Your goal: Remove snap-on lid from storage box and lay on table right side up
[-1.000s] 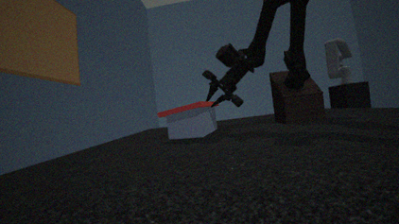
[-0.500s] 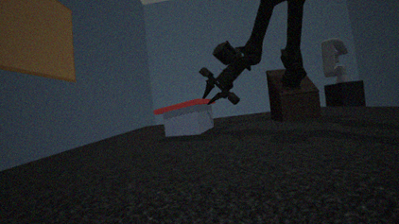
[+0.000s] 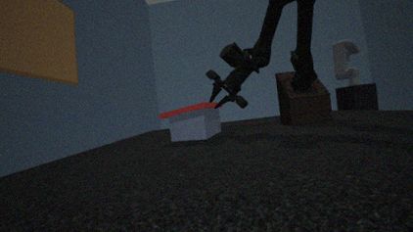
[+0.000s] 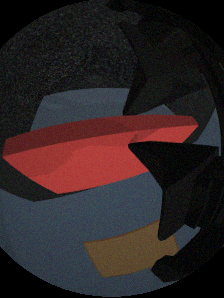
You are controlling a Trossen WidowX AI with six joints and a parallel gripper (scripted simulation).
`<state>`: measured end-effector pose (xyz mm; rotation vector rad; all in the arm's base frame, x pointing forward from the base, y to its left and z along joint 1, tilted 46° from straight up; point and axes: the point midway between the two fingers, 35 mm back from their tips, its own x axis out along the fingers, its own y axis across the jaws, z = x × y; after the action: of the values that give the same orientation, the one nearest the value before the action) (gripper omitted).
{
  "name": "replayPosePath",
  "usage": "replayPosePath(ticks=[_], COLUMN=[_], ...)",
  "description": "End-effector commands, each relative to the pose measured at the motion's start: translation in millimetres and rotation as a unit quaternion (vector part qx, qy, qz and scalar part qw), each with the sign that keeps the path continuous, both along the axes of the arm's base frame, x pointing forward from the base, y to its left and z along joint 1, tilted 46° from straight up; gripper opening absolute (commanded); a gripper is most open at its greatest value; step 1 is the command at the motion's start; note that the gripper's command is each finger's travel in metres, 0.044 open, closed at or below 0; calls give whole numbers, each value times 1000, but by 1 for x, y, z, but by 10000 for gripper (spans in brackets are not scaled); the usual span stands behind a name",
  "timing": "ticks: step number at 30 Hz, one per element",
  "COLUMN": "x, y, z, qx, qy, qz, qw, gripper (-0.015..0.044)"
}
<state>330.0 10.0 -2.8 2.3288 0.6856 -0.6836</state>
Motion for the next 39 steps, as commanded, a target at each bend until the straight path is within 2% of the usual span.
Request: replayPosePath(ticks=[1, 39], x=[0, 10], y=[-1, -39], z=[1, 34], qx=[0, -1], qy=[-1, -1], qz=[0, 1], qw=[1000, 1000], gripper=[0, 0])
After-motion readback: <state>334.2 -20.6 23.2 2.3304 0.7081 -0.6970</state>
